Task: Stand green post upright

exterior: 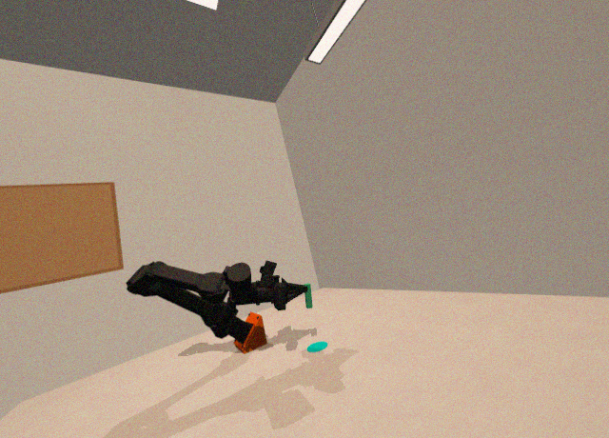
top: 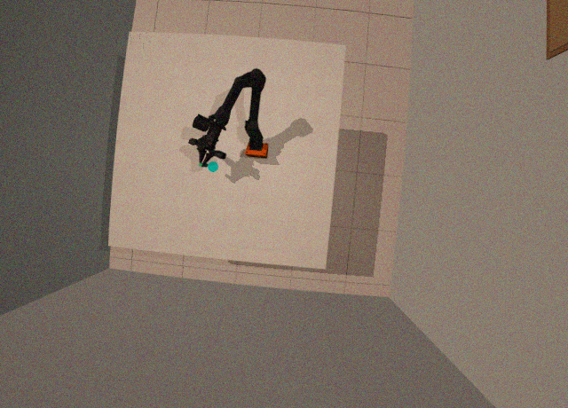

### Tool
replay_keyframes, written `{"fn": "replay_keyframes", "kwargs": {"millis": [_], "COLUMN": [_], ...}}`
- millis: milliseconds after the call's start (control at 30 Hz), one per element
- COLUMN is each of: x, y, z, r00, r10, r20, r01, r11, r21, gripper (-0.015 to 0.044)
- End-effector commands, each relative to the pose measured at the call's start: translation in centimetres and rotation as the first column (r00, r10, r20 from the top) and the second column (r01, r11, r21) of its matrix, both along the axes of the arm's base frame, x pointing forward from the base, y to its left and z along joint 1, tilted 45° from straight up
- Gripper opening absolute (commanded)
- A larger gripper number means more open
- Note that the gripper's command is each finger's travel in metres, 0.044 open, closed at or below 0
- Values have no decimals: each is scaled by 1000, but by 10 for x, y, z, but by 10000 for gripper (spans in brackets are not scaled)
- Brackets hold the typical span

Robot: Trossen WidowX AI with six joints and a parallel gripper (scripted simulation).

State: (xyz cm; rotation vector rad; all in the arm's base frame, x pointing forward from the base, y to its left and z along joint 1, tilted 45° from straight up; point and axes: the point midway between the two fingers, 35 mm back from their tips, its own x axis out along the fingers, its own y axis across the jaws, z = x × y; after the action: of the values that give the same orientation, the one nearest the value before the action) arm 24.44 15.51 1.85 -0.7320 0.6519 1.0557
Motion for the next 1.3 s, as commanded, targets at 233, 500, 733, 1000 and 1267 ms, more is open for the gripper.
{"fn": "replay_keyframes", "kwargs": {"millis": [233,500,733,1000,1267], "x": [-6,-7,-7,-5,-2], "y": [-3,-4,-4,-11,-33], "z": [4,5,5,-2,-25], "r00": [997,995,995,995,996], "r10": [33,39,39,40,43], "r20": [71,89,89,87,83], "r01": [-36,-44,-44,-45,-47], "r11": [998,998,998,998,998], "r21": [45,54,54,50,42], "gripper": [23,23,23,23,23]}}
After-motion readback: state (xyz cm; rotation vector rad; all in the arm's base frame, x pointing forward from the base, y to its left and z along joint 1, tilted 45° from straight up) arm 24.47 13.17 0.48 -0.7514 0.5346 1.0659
